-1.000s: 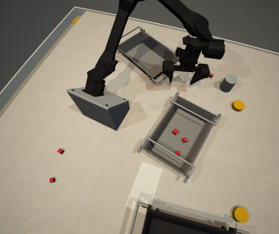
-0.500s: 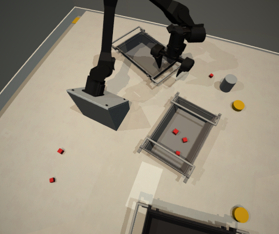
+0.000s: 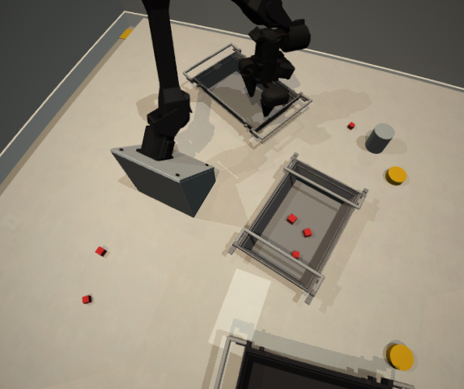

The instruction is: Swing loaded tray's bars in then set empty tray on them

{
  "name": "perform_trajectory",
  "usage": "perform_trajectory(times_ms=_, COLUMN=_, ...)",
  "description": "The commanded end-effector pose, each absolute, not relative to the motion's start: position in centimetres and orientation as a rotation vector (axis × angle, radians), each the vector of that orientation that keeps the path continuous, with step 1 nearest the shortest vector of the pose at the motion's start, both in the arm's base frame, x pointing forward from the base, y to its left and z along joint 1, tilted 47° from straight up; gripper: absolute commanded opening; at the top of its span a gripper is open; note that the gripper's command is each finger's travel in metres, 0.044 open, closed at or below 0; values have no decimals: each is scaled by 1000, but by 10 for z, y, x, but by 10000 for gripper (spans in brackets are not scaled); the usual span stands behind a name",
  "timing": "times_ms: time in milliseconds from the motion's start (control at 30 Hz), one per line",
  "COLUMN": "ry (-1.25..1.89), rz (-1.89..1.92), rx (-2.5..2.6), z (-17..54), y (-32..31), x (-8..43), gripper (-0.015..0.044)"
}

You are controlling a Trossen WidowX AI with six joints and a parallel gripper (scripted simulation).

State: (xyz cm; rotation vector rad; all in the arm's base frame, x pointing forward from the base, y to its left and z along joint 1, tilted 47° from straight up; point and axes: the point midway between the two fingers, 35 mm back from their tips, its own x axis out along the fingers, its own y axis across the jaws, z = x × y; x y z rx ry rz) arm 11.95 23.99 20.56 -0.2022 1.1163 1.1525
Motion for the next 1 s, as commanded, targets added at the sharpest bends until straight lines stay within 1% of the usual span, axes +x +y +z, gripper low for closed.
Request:
perform_trajectory(times_ms=0, ry=1371, rz=812, rx=315, z=207, y=221, x=56, gripper=440)
perform_trajectory(times_ms=500, ry=1627, rz=441, rx=874, z=203, y=199, x=14, gripper=440)
perform_trajectory(times_ms=967, ry=1635, rz=428, rx=890, z=203, y=198, x=13, gripper=440)
